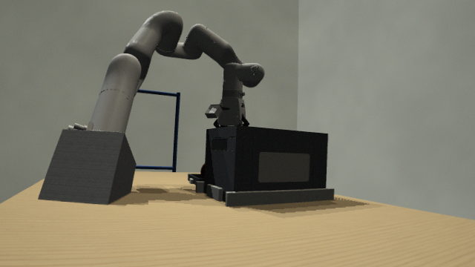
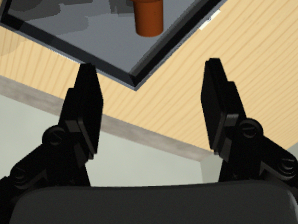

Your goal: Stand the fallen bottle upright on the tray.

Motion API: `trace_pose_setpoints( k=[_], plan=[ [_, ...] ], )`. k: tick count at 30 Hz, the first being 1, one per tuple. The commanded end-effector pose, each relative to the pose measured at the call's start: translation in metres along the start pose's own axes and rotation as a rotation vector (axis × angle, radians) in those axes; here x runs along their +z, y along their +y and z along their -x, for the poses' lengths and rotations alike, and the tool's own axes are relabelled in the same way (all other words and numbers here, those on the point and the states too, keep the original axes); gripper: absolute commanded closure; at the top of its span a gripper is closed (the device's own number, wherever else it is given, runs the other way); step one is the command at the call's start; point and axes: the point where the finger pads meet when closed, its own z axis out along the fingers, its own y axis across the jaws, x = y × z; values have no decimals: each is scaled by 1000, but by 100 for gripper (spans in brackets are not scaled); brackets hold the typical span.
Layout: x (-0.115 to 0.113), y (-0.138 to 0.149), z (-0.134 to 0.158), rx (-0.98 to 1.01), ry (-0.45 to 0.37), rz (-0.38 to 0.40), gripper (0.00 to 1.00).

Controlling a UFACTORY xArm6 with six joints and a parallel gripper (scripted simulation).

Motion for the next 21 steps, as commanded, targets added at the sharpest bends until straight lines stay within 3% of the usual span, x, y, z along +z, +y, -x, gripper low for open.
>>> trace_pose_setpoints(
  k=[1,21],
  plan=[
    [16,0,1,-1,-3,-1,35],
    [67,0,2,-1,-3,-1,35]
  ],
)
